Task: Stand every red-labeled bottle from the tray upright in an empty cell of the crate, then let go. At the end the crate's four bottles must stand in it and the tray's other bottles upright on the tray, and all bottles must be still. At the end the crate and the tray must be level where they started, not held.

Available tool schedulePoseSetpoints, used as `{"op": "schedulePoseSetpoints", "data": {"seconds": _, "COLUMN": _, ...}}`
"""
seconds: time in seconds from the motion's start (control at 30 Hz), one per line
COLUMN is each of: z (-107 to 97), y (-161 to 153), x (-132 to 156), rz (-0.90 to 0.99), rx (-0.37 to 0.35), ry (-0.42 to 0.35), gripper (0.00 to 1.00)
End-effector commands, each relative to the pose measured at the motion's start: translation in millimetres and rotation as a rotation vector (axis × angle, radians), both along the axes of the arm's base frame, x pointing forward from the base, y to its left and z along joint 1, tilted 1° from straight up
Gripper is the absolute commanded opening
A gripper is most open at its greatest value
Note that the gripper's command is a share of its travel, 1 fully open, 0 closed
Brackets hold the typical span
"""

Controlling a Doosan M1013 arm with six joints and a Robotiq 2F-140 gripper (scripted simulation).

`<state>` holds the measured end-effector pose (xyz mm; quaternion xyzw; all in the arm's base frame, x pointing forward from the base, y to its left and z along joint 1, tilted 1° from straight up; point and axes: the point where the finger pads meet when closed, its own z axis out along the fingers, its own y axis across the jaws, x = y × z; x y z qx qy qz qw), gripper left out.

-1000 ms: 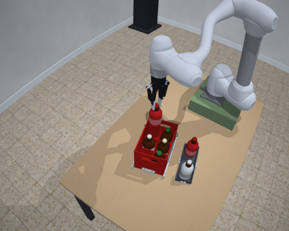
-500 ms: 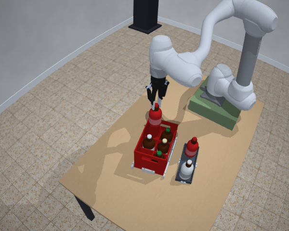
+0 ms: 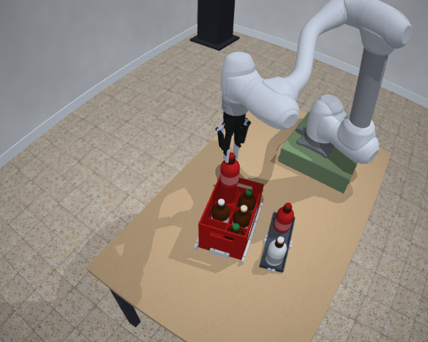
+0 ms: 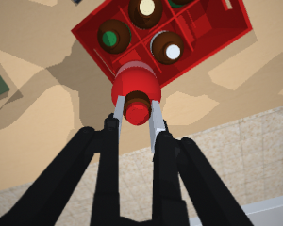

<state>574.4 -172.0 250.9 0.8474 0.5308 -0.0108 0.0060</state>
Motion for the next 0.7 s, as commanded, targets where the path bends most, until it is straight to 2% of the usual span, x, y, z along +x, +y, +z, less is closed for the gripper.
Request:
{"op": "schedulePoseSetpoints", "data": {"seconds": 0.0, "z": 0.1, "y": 0.0, "x": 0.0, "rz": 0.0, "rx": 0.0, "ry": 0.0, "gripper": 0.0}}
{"op": "schedulePoseSetpoints", "data": {"seconds": 0.67, "z": 0.1, "y": 0.0, "x": 0.0, "rz": 0.0, "rx": 0.0, "ry": 0.0, "gripper": 0.0}}
